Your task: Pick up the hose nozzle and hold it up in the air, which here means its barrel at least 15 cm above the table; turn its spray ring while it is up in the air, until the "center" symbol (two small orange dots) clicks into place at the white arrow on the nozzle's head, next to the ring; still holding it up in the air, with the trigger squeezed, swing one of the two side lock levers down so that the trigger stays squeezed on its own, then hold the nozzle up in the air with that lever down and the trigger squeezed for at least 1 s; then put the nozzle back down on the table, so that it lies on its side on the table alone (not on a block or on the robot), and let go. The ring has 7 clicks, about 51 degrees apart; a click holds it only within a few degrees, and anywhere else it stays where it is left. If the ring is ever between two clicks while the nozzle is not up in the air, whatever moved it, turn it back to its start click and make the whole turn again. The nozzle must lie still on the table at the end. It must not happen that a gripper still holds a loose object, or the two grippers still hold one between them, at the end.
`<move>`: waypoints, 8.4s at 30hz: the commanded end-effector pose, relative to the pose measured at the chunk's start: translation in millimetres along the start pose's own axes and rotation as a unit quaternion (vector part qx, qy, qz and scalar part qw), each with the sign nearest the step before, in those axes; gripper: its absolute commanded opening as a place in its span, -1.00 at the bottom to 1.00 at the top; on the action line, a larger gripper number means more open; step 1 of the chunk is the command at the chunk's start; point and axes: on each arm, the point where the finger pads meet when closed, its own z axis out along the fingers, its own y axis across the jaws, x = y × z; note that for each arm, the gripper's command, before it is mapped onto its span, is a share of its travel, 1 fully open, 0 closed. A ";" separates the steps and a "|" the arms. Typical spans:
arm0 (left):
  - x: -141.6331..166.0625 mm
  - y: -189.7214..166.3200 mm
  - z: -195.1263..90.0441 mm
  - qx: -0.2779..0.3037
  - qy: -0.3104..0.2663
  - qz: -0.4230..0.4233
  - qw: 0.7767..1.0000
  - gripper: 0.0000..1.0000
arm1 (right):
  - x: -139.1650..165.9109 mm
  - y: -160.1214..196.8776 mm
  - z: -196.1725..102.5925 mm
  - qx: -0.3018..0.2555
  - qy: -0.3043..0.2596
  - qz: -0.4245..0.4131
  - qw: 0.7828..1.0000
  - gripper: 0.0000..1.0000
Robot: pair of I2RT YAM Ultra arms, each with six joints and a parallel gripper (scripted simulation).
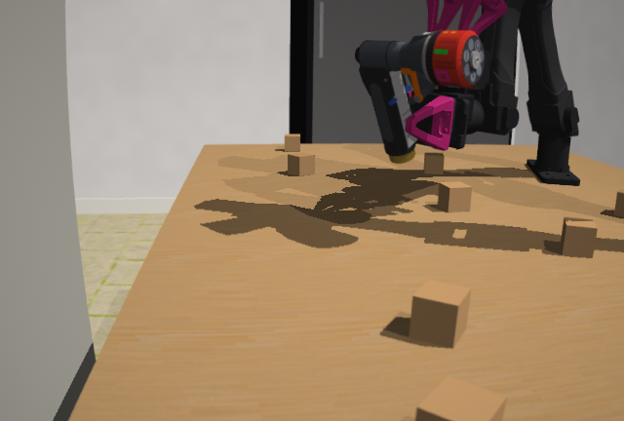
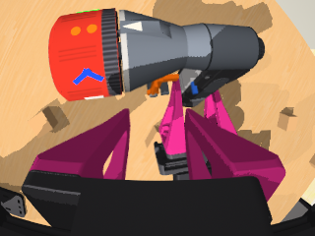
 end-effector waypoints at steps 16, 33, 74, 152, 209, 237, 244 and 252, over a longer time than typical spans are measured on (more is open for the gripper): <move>-12.7 -5.9 6.7 0.036 -0.023 -0.007 0.999 -0.25 | -32.3 -4.2 -2.6 0.007 -0.048 -0.005 0.999 -0.29; -17.5 -13.4 14.7 0.038 -0.027 -0.008 0.999 -0.25 | -32.4 -2.1 -2.6 0.001 -0.048 -0.005 0.999 -0.29; -8.2 -43.8 26.0 0.052 -0.002 0.007 0.999 -0.25 | -32.2 2.4 -2.1 -0.005 -0.048 -0.005 0.999 -0.29; -1.6 -44.6 6.4 0.063 0.001 -0.006 0.998 -0.25 | -42.4 1.1 3.5 -0.005 -0.062 -0.007 0.998 -0.29; -54.1 -31.2 -51.4 0.119 -0.050 0.019 0.992 -0.25 | -42.5 0.5 3.5 -0.003 -0.063 -0.007 0.998 -0.29; -188.5 80.2 -117.3 0.190 -0.333 0.088 0.919 -0.25 | -42.6 0.5 3.5 -0.003 -0.063 -0.007 0.998 -0.29; -201.5 110.7 -134.8 0.178 -0.397 0.105 0.894 -0.25 | -42.6 0.5 3.5 -0.003 -0.063 -0.007 0.998 -0.29; -210.9 161.0 -164.1 0.136 -0.498 0.138 0.845 -0.25 | -42.6 0.5 3.5 -0.003 -0.063 -0.007 0.998 -0.29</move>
